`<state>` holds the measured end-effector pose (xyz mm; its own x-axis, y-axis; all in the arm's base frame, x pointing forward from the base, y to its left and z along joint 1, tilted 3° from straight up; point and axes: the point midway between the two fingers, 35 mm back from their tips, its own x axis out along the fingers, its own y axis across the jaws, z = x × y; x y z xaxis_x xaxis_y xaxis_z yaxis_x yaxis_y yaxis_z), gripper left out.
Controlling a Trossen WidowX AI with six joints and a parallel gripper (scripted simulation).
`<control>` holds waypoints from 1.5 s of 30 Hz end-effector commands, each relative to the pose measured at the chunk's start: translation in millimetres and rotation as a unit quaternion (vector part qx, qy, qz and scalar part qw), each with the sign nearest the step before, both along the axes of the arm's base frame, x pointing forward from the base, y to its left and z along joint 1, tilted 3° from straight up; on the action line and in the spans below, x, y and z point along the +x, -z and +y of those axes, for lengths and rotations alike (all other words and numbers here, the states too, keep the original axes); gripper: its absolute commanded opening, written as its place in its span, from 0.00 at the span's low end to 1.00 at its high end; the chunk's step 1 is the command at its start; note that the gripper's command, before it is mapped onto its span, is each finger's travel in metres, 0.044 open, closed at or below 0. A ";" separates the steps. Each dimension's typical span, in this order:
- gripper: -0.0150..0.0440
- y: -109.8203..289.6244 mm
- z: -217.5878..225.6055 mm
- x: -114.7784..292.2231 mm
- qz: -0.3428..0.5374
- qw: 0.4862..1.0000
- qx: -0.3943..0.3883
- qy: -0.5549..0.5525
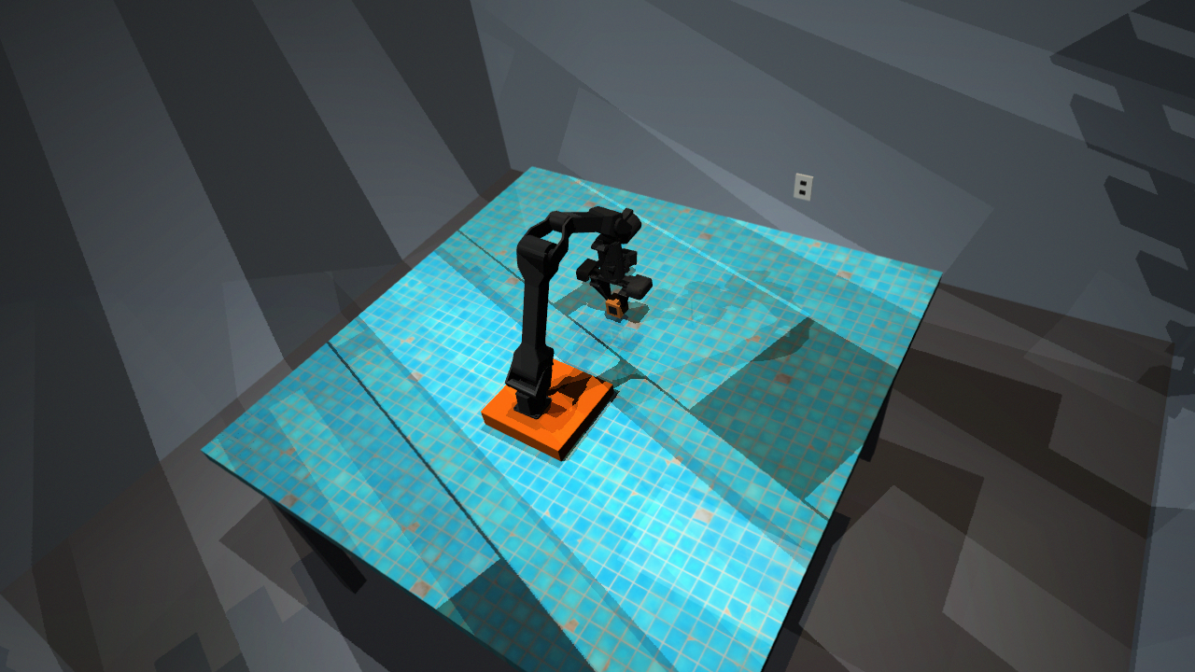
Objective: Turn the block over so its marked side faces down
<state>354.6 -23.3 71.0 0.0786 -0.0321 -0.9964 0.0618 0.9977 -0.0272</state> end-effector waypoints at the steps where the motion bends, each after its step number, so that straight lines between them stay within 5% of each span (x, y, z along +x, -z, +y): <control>1: 0.25 -3.1 0.2 -0.3 -0.006 1.000 0.000 0.001; 45: 0.25 19.3 1.1 4.9 -0.303 0.953 -0.012 -0.004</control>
<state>359.0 -23.5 61.1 0.6237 -0.0609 -0.7793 0.0696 0.9973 -0.0223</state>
